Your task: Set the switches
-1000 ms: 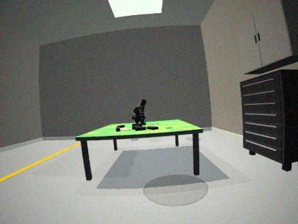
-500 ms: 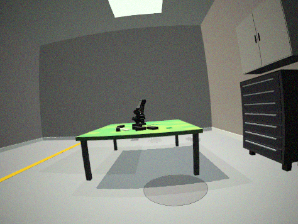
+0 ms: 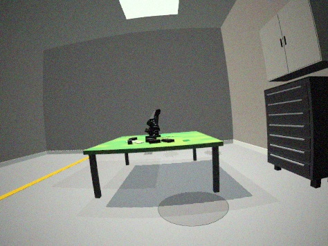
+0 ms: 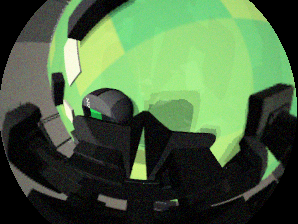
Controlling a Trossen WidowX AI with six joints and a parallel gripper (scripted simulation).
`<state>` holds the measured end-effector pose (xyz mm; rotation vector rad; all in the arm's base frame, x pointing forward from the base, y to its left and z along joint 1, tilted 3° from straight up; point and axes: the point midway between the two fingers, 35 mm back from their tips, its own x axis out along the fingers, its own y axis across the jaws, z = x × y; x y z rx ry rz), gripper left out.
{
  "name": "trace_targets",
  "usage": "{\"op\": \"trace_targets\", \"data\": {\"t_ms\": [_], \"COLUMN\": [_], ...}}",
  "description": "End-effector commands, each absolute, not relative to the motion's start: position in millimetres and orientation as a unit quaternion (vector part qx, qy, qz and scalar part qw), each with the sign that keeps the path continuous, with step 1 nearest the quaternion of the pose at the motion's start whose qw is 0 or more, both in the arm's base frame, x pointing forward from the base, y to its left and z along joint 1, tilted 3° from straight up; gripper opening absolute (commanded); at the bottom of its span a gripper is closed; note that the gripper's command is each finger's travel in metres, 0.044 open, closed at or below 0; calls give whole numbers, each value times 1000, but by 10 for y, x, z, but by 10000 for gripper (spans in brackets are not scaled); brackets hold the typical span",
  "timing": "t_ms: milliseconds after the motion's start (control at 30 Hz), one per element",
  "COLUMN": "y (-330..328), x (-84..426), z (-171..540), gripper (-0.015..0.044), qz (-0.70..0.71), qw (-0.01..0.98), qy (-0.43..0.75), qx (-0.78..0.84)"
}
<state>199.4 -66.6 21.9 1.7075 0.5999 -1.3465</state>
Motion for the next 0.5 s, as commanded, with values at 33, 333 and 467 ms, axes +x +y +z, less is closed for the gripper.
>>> {"op": "trace_targets", "data": {"t_ms": [33,333,467], "y": [-684,-703,-712], "x": [2020,2050,2063], "z": [226,227,227], "gripper": [0,0,0], "qz": [-538,-538,-538], "qw": [430,431,431], "qy": [240,240,240], "qx": [684,684,684]}}
